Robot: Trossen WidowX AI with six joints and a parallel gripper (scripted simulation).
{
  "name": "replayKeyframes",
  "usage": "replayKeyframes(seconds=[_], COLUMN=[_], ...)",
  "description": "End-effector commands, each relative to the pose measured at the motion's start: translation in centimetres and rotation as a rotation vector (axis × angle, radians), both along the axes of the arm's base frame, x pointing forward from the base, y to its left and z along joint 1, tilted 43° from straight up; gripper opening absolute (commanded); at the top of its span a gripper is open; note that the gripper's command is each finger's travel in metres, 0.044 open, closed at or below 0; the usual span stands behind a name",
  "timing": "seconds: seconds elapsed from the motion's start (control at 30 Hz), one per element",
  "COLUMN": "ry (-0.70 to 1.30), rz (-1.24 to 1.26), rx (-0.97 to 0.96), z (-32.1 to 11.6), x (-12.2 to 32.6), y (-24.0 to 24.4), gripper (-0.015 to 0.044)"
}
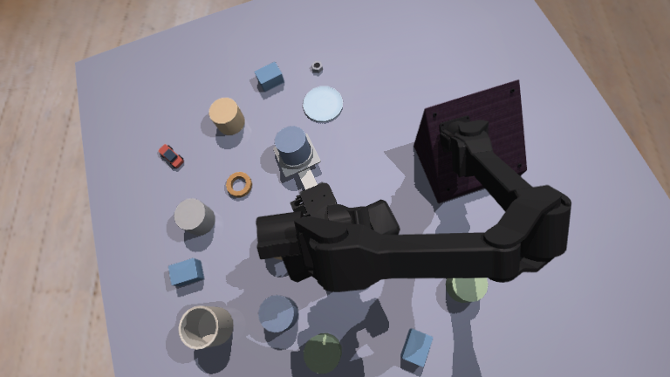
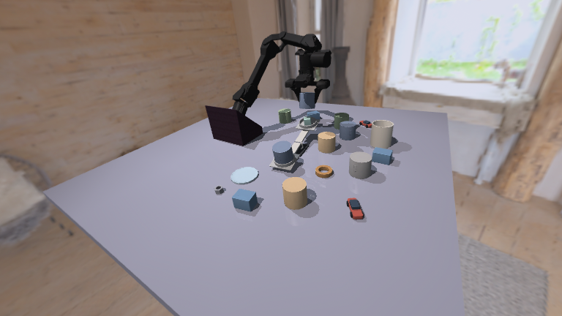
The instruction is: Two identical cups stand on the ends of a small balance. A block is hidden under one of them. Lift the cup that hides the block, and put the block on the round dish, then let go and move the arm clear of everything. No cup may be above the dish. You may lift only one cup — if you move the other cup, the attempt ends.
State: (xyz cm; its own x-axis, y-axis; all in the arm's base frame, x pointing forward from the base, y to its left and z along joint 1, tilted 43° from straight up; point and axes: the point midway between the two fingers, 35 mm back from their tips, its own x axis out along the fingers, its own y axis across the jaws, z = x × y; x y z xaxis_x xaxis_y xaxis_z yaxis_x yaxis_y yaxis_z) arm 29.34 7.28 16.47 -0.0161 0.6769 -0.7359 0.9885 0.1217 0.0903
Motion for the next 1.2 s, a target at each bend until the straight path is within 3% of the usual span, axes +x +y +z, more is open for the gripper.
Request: replayKeyframes(seconds=[0.0, 1.17], ry=[-0.001, -0.016], rz=[0.001, -0.003], rx=[-0.008, 0.001], z=[0.0, -0.1], x=[-0.4, -7.5], y=[0.9, 11.5], gripper=[0.0, 0.0])
